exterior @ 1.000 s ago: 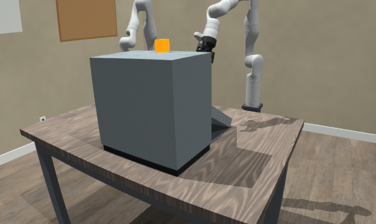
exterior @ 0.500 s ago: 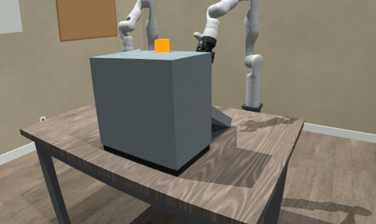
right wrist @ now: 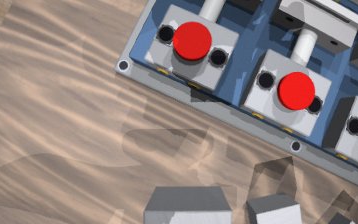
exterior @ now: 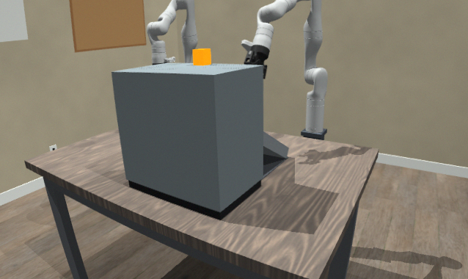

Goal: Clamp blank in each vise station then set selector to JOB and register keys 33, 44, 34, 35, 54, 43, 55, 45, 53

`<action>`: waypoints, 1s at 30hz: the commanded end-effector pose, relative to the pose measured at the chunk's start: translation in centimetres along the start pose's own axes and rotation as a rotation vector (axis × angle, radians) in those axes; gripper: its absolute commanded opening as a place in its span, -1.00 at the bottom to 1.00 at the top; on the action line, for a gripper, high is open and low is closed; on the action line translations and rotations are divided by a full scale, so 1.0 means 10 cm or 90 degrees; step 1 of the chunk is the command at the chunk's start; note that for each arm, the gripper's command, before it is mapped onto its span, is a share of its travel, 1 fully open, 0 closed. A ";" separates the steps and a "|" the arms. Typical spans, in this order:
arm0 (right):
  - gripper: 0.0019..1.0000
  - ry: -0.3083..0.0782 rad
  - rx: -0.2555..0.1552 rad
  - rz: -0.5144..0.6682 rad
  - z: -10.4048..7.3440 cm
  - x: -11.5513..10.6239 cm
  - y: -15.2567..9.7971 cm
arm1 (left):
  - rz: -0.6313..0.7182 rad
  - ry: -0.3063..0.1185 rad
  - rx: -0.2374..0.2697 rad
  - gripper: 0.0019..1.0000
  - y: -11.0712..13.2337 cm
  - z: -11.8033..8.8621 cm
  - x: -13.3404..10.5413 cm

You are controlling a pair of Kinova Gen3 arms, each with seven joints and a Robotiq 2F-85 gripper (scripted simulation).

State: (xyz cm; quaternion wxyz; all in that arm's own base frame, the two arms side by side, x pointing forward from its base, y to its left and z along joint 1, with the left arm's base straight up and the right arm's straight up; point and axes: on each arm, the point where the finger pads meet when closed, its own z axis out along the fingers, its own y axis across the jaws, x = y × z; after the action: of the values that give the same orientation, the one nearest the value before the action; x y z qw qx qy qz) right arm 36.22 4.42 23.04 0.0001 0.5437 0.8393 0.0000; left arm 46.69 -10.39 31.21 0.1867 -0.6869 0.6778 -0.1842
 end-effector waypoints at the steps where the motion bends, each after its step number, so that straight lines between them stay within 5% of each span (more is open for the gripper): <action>1: -0.80 0.000 -0.001 -0.002 0.00 0.00 0.01 | 0.000 0.000 0.001 1.00 -0.01 -0.01 0.00; 18: -0.80 -0.004 0.001 -0.090 -0.01 0.15 0.19 | 0.000 0.000 0.001 1.00 -0.01 -0.01 0.00; 30: -0.80 -0.008 0.004 -0.251 -0.02 0.47 0.51 | 0.000 0.000 0.001 1.00 -0.01 -0.01 0.00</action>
State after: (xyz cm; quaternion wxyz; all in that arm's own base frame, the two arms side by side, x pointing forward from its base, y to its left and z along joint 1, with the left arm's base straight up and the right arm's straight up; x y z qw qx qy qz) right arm 38.42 9.46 23.17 0.0036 0.4044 0.9145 -0.0057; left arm 46.69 -10.39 31.21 0.1867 -0.6869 0.6778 -0.1842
